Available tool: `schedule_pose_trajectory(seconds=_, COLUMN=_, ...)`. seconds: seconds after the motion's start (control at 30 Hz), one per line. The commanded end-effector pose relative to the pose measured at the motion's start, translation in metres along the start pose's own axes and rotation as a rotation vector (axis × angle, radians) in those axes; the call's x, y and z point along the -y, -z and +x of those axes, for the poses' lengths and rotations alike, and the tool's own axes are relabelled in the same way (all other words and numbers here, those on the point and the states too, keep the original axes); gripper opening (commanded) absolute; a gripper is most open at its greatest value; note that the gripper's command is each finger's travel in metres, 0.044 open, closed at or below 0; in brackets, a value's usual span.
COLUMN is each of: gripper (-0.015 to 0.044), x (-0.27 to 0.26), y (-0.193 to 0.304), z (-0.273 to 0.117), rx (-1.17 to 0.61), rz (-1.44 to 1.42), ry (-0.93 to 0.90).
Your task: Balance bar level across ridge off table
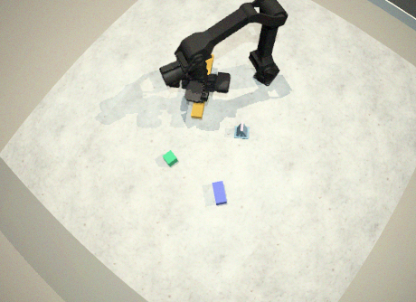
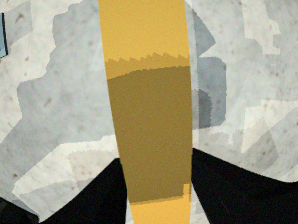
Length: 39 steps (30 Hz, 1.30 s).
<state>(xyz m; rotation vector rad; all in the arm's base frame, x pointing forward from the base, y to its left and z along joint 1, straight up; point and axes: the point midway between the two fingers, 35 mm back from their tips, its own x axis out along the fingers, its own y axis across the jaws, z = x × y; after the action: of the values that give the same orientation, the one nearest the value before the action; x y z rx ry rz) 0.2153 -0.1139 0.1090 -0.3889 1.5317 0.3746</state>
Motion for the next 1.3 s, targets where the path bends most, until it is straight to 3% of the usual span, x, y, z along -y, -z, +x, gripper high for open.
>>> schedule_pose_trajectory(seconds=0.0, gripper=0.0000, x=0.001, y=-0.001, z=-0.011, rx=0.009, rz=0.003, ry=0.010)
schedule_pose_trajectory(seconds=0.4, gripper=0.0000, x=-0.004, y=-0.001, z=-0.037, rx=0.011, rz=0.024, ry=0.009)
schedule_pose_trajectory(seconds=1.27, gripper=0.0000, x=-0.064, y=-0.075, z=-0.039, rx=0.018, rz=0.845, ry=-0.004)
